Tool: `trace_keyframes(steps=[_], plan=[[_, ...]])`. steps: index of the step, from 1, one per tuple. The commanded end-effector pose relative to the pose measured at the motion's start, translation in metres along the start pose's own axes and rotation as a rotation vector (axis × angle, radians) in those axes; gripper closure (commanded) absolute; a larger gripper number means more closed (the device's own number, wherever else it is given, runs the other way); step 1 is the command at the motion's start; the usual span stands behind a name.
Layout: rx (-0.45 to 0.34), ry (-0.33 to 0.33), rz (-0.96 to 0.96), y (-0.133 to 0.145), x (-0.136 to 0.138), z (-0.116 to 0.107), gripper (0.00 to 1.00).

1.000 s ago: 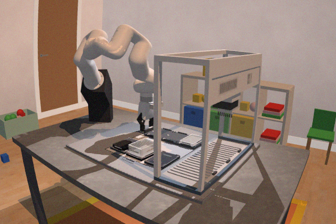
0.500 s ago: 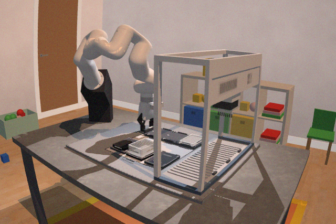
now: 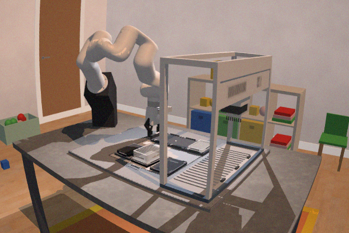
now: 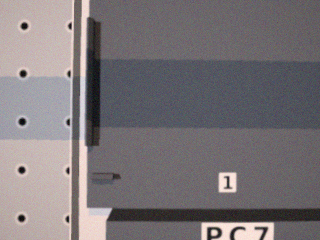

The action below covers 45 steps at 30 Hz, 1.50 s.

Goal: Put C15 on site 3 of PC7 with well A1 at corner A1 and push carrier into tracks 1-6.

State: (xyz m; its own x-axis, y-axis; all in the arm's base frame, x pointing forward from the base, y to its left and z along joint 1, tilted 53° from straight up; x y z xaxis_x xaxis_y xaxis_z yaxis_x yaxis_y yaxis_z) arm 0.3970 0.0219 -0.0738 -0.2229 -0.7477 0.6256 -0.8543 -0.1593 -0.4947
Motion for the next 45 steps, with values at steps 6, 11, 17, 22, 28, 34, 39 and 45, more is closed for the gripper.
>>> trace_keyframes(steps=[6, 11, 17, 22, 28, 34, 39, 45], plan=[[0.002, -0.001, 0.000, -0.009, -0.001, -0.001, 0.18], [0.002, -0.002, 0.000, -0.014, -0.001, -0.001, 0.18], [0.002, -0.002, 0.000, -0.020, -0.002, -0.001, 0.18], [0.002, -0.002, 0.000, -0.023, -0.002, -0.001, 0.18], [0.002, -0.002, 0.000, -0.029, -0.002, -0.001, 0.18], [0.002, -0.002, 0.000, -0.035, -0.002, -0.001, 0.18], [0.002, -0.002, 0.000, -0.038, -0.003, -0.001, 0.18], [0.002, -0.002, 0.000, -0.044, -0.003, -0.001, 0.18]])
Point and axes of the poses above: the point where the finger pads meet when closed, its own z axis out along the fingers, its own x axis across the jaws, y = z × x, the point moved 4 cm from there along -z, back along the fingers, and after that the axes turned 3 degrees about z, right-handed, at the moved point
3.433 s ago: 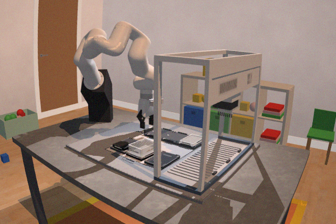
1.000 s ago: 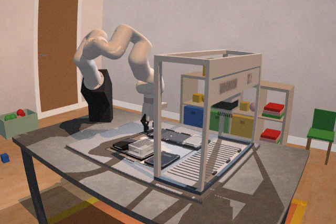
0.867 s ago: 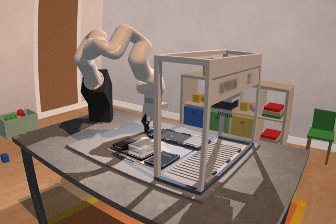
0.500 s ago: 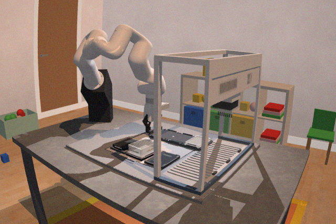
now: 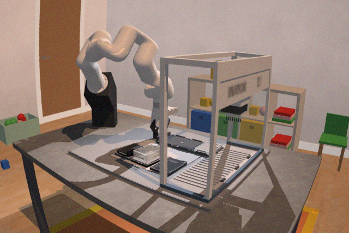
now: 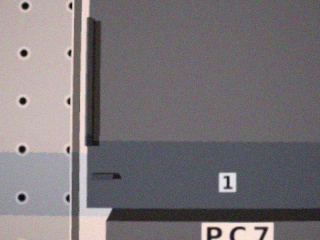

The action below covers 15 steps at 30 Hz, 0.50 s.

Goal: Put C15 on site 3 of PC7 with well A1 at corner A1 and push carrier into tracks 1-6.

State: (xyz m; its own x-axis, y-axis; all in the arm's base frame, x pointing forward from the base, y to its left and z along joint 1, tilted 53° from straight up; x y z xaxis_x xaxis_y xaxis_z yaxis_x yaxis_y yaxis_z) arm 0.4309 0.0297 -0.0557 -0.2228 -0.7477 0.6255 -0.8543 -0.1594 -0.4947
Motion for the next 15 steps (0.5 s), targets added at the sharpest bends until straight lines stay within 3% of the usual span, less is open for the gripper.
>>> trace_keyframes(steps=[1, 15], plan=[[0.002, -0.001, 0.000, -0.006, -0.001, -0.001, 0.18], [0.002, -0.001, 0.000, -0.018, -0.001, -0.001, 0.18]])
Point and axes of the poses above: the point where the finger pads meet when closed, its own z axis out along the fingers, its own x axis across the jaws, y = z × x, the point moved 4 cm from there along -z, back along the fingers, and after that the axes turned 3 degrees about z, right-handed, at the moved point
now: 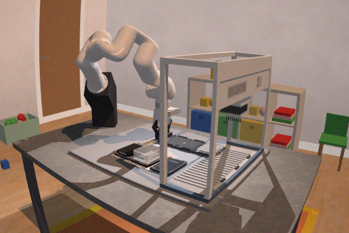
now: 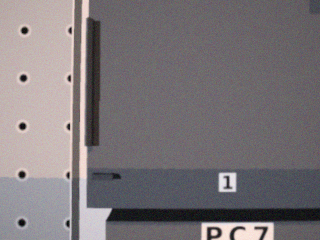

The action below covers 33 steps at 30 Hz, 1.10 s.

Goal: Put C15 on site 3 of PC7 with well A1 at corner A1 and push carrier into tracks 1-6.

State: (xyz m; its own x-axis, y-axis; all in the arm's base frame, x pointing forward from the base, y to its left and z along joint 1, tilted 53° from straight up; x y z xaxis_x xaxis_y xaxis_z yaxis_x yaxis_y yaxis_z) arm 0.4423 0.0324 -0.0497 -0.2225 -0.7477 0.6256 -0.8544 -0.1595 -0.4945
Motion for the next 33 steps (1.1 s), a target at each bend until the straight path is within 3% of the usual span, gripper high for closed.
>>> trace_keyframes(steps=[1, 33], plan=[[0.002, -0.001, 0.001, -0.006, -0.001, -0.001, 0.18], [0.002, -0.001, 0.001, -0.034, -0.002, -0.001, 0.18]])
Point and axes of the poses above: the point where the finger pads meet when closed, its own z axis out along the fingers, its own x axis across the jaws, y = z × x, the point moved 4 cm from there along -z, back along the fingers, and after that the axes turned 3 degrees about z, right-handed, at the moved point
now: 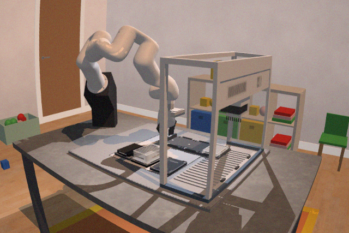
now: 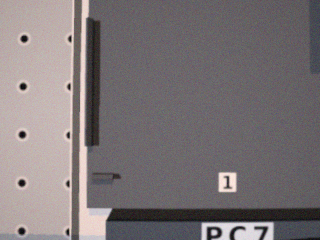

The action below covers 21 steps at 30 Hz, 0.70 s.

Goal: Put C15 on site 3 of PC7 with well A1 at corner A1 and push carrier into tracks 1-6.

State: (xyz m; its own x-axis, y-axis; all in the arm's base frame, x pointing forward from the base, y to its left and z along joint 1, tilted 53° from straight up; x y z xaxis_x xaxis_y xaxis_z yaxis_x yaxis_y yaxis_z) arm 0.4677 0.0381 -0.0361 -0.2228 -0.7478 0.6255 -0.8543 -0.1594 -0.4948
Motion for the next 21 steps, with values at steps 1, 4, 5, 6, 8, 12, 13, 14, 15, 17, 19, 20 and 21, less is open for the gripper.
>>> trace_keyframes(steps=[1, 4, 5, 6, 8, 12, 13, 14, 15, 17, 19, 20, 21], plan=[[0.002, -0.001, 0.001, -0.006, -0.001, -0.001, 0.18], [0.002, -0.001, 0.001, -0.009, -0.001, -0.001, 0.18], [0.002, -0.001, 0.001, -0.010, -0.001, -0.001, 0.18], [0.002, -0.001, 0.001, -0.011, -0.001, -0.001, 0.18], [0.002, -0.001, 0.001, -0.013, -0.001, -0.001, 0.18], [0.002, -0.001, 0.001, -0.016, -0.001, -0.001, 0.18], [0.002, -0.001, 0.001, -0.016, -0.001, -0.001, 0.18], [0.002, -0.001, 0.001, -0.017, -0.001, -0.001, 0.18], [0.002, -0.001, 0.001, -0.018, -0.001, -0.001, 0.18], [0.002, -0.001, 0.001, -0.020, -0.002, -0.001, 0.18], [0.002, -0.002, 0.001, -0.022, -0.002, -0.001, 0.18], [0.002, -0.002, 0.001, -0.023, -0.002, -0.001, 0.18], [0.002, -0.002, 0.001, -0.024, -0.002, -0.001, 0.18]])
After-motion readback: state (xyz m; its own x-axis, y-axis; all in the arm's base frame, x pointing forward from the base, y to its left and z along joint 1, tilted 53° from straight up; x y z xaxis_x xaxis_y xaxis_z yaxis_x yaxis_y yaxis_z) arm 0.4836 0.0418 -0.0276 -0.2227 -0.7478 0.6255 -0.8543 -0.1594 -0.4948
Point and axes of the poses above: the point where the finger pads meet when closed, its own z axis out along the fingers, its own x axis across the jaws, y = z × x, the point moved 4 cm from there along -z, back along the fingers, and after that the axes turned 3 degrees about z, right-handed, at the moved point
